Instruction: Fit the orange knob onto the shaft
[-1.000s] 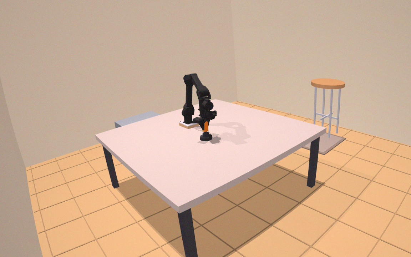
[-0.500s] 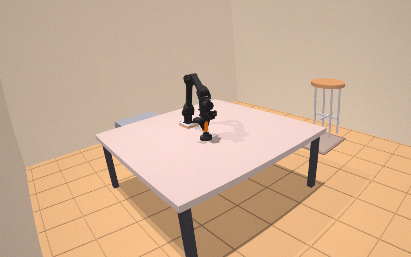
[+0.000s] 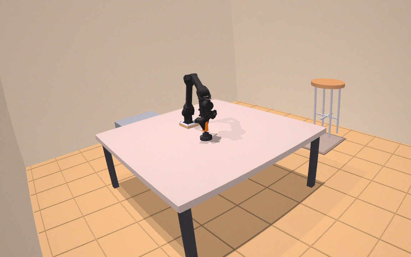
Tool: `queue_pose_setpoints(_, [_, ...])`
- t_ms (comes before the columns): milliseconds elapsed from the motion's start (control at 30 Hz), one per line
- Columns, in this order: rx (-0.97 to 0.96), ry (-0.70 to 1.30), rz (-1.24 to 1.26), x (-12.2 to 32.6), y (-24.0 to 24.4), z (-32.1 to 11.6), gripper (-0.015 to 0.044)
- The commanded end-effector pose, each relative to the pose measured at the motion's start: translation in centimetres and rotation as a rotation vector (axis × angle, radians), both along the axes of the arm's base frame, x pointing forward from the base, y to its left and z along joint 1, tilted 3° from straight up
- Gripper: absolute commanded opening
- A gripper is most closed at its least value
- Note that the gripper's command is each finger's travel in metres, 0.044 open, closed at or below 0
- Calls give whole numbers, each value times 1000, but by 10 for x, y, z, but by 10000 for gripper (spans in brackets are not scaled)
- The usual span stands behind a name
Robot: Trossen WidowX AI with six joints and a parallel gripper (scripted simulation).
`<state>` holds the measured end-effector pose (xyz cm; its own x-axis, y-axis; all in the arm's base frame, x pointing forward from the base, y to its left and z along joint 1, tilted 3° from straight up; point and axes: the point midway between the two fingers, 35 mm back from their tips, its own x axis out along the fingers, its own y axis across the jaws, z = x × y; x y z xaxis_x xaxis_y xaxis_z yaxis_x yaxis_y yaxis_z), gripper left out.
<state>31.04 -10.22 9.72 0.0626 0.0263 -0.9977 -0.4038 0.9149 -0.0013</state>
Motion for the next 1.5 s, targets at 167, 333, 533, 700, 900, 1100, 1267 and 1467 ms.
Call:
queue_pose_setpoints(167, [-1, -6, 17, 1, 0, -1, 0])
queue_pose_setpoints(333, [-1, -6, 17, 2, 0, -2, 0])
queue_pose_setpoints(533, [-1, -6, 17, 2, 0, -2, 0])
queue_pose_setpoints(700, [-1, -6, 17, 1, 0, 0, 0])
queue_pose_setpoints(900, [-2, -6, 26, 0, 0, 3, 0])
queue_pose_setpoints(1100, [-14, -11, 215, 1, 0, 3, 0])
queue_pose_setpoints(1267, [-15, -11, 226, 1, 0, 1, 0])
queue_pose_setpoints(1467, [-15, -11, 226, 1, 0, -1, 0])
